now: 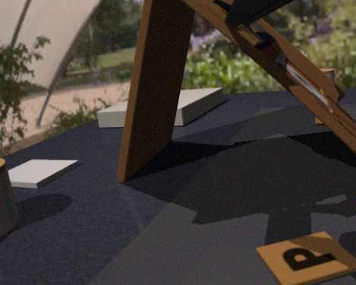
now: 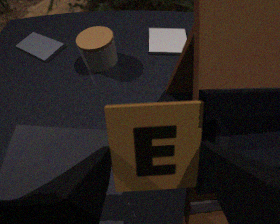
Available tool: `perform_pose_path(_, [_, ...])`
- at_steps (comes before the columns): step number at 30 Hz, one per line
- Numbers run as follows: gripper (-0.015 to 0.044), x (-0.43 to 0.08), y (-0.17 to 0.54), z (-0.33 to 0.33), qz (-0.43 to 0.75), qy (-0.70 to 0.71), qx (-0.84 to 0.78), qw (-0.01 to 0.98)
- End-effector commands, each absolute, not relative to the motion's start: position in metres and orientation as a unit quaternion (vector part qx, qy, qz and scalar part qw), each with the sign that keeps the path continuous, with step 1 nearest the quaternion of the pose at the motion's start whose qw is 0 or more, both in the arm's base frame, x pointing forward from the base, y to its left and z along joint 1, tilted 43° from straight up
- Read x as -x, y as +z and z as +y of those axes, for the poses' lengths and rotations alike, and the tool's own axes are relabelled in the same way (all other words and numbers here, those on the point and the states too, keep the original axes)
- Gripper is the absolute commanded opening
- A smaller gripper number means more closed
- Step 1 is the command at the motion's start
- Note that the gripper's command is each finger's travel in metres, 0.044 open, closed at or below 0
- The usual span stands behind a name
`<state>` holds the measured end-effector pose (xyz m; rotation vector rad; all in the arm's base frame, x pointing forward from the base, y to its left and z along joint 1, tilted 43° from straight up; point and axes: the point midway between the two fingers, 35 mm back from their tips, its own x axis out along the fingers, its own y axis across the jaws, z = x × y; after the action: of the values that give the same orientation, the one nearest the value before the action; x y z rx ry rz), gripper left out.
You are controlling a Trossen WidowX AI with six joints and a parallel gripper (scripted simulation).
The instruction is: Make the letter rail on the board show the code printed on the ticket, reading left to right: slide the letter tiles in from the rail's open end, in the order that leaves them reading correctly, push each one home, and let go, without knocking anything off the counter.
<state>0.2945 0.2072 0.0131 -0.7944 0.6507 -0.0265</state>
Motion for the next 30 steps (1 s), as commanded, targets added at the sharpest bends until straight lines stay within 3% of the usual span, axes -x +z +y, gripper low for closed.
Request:
perform_pose_path(1, [0.0000,-0.295,0.015,0.206,0.310,-0.011,0.380,0.871])
perform_pose_path(30, [0.0000,-0.299,0.025,0.196,0.310,-0.011,0.381,0.871])
